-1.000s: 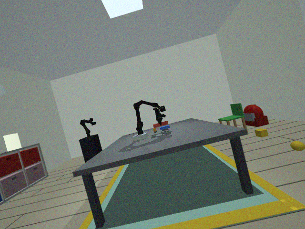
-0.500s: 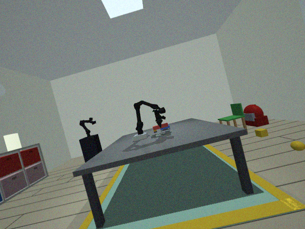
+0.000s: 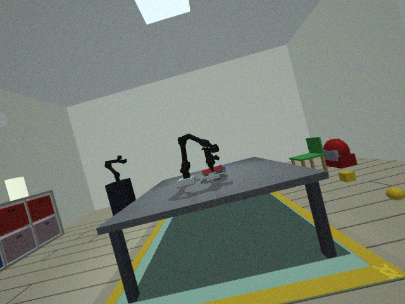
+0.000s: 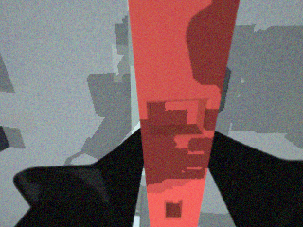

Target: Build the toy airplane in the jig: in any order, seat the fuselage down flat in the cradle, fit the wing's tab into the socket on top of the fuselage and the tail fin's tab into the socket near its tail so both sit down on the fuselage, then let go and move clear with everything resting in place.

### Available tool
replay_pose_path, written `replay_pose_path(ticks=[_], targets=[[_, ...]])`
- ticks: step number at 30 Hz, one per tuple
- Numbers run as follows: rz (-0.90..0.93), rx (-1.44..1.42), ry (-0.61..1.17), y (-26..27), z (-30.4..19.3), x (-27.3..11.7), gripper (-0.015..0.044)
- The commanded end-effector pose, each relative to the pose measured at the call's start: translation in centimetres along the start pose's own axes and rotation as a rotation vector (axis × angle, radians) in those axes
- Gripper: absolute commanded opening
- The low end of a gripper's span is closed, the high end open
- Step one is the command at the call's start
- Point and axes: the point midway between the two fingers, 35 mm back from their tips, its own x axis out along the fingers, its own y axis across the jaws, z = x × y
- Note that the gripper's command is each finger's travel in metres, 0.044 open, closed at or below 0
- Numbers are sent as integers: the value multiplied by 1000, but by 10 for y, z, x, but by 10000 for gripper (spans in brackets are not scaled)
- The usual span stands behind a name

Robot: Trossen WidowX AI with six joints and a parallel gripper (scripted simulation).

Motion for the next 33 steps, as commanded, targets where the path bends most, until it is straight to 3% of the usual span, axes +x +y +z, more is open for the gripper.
replay_pose_path(ticks=[1, 3, 33], targets=[[0, -6, -3, -1, 0, 1, 158], [0, -6, -3, -1, 0, 1, 195], [0, -6, -3, -1, 1, 25, 195]])
